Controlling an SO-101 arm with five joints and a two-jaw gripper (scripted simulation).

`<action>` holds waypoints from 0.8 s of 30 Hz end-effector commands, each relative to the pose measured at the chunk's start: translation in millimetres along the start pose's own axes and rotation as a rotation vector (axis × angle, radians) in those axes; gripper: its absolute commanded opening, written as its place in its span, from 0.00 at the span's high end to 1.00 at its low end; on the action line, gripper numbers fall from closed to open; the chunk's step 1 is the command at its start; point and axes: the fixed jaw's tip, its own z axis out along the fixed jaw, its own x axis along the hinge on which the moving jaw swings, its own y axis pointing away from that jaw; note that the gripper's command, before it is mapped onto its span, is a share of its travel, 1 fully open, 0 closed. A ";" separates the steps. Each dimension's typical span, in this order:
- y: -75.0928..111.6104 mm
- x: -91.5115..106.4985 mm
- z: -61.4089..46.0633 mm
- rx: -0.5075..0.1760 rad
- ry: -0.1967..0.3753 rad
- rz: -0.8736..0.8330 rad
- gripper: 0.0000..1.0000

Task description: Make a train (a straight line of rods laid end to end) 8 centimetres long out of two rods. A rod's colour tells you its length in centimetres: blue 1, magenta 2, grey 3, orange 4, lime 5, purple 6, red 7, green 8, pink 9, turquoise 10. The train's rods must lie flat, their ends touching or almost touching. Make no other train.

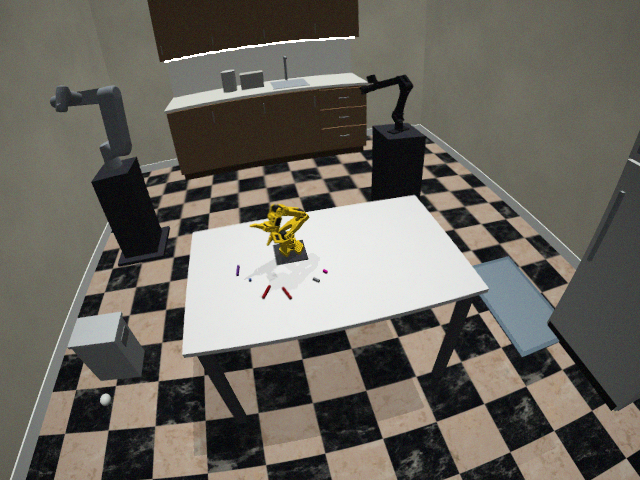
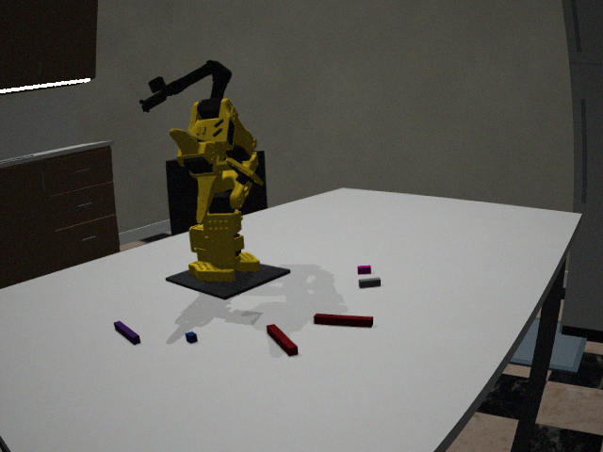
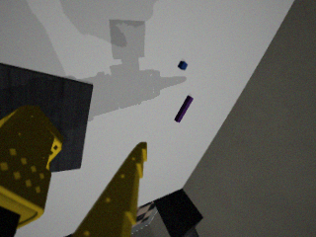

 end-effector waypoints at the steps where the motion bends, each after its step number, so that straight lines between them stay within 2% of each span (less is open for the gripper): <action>1: 1.0 0.9 2.6 -0.011 0.003 -0.003 0.00; 10: -3.2 0.6 1.8 -0.032 0.001 -0.044 0.03; 16: -17.6 -0.6 2.4 -0.099 -0.008 -0.177 0.14; 18: -17.6 -0.6 2.4 -0.099 -0.008 -0.177 0.14; 23: -37.3 -2.9 11.2 -0.186 -0.032 -0.351 0.29; 24: -40.7 -3.3 13.7 -0.202 -0.038 -0.382 0.29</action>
